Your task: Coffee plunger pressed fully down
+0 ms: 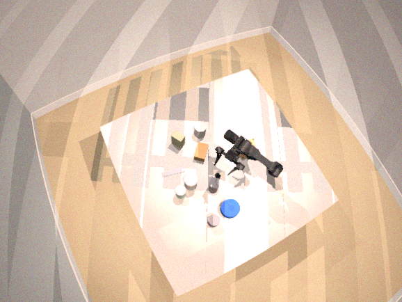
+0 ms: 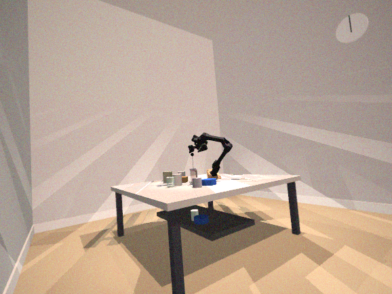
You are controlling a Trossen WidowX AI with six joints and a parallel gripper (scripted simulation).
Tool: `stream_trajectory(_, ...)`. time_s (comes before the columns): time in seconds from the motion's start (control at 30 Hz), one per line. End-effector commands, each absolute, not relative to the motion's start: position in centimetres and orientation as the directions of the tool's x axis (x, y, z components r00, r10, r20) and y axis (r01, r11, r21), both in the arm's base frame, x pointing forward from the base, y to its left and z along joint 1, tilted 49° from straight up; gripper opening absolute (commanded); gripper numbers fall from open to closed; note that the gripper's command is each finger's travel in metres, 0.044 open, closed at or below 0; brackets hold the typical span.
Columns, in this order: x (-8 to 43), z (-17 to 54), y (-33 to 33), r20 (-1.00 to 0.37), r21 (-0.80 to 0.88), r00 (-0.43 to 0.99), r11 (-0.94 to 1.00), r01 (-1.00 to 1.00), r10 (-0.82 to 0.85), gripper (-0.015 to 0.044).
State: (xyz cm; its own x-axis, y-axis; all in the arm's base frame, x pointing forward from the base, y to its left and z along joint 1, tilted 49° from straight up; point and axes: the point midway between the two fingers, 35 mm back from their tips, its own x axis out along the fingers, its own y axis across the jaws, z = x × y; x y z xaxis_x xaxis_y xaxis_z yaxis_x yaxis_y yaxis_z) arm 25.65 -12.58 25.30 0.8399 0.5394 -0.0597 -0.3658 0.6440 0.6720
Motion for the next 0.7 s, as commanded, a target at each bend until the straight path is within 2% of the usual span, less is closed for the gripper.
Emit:
stream_trajectory(0.0,25.9,25.0,-12.2,-0.067,0.673,0.833,0.641,-0.368,0.549,0.044)
stream_trajectory(0.67,28.1,24.3,-11.2,-0.119,0.636,0.823,0.679,-0.367,0.556,0.044)
